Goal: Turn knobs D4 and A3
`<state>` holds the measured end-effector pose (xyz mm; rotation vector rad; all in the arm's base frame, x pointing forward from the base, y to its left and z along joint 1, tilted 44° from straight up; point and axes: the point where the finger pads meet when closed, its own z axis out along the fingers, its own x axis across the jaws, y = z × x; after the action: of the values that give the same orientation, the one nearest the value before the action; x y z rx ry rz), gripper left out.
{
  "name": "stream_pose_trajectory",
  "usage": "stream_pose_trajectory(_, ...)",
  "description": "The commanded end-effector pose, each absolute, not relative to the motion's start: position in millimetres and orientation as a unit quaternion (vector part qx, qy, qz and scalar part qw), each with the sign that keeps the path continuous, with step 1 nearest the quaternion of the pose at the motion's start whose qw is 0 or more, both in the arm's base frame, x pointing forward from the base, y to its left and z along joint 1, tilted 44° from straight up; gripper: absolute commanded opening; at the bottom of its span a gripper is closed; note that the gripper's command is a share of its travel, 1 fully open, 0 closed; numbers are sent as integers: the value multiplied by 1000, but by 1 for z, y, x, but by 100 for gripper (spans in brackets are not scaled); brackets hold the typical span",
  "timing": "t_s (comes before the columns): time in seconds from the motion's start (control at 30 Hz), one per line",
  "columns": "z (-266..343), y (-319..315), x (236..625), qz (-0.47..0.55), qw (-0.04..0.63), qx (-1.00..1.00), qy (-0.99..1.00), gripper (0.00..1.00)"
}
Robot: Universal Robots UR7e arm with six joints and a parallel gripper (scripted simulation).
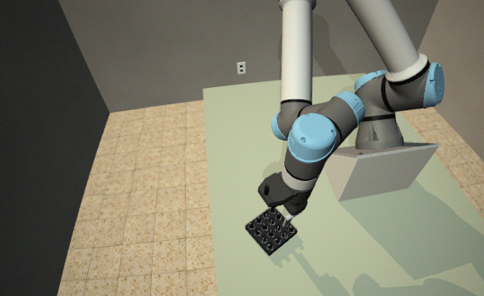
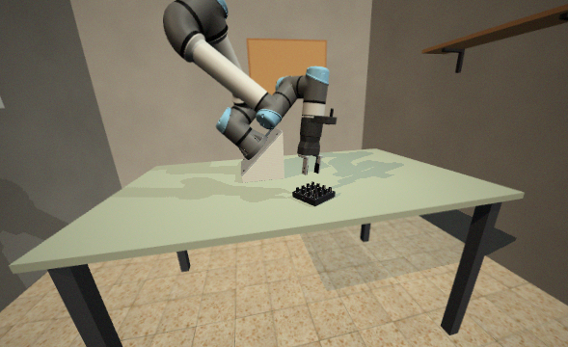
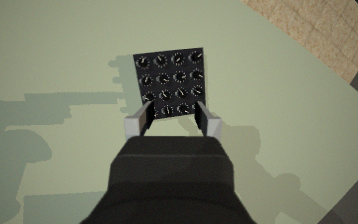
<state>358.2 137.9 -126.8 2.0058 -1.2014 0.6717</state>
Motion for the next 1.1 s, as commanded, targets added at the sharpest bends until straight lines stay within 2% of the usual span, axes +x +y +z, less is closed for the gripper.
stream_pose_trajectory(0.0, -131, 130, 353, 231, 330, 797, -449, 100)
stream_pose_trajectory(1.07, -135, 123, 347, 204, 313, 821, -431, 100)
